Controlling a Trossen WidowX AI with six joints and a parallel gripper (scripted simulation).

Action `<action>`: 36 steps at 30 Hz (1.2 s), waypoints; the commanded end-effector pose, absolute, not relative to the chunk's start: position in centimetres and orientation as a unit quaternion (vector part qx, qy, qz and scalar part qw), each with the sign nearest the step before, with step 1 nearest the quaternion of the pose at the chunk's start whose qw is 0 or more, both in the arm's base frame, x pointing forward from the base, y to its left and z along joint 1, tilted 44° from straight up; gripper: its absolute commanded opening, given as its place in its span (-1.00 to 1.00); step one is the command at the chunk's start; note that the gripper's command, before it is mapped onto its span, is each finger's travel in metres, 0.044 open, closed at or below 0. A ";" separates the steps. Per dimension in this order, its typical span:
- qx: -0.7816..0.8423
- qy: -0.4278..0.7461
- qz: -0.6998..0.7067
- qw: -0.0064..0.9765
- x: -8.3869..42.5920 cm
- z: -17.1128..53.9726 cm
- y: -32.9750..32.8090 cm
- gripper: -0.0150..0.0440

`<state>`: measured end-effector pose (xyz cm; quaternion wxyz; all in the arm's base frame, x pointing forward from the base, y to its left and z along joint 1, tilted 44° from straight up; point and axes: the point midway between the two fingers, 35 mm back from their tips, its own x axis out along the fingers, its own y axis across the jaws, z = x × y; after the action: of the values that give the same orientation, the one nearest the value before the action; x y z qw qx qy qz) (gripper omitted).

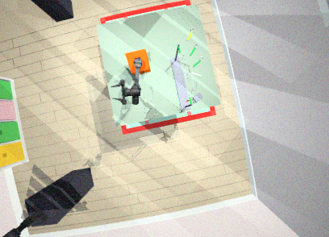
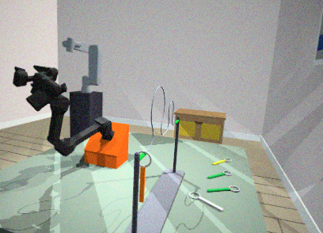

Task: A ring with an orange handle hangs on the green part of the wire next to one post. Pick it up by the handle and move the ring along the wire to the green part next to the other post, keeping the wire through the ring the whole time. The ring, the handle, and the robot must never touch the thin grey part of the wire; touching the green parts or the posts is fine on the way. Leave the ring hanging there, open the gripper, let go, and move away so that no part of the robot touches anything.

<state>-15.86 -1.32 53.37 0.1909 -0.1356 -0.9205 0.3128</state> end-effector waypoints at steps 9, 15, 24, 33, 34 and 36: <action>-0.209 -0.876 0.355 0.250 -13.5 54.8 5.3 0.06; -0.275 -0.831 0.378 0.302 -9.9 55.6 10.4 0.05; -0.374 -0.747 0.393 0.385 -2.1 56.3 16.0 0.05; -0.447 -0.637 0.402 0.482 8.2 55.8 18.3 0.05; -0.454 -0.624 0.402 0.493 9.5 55.7 18.2 0.05; -0.466 -0.598 0.400 0.515 11.9 55.4 18.0 0.05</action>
<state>9.32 18.31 55.42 0.4892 -0.4526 -0.6260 0.4048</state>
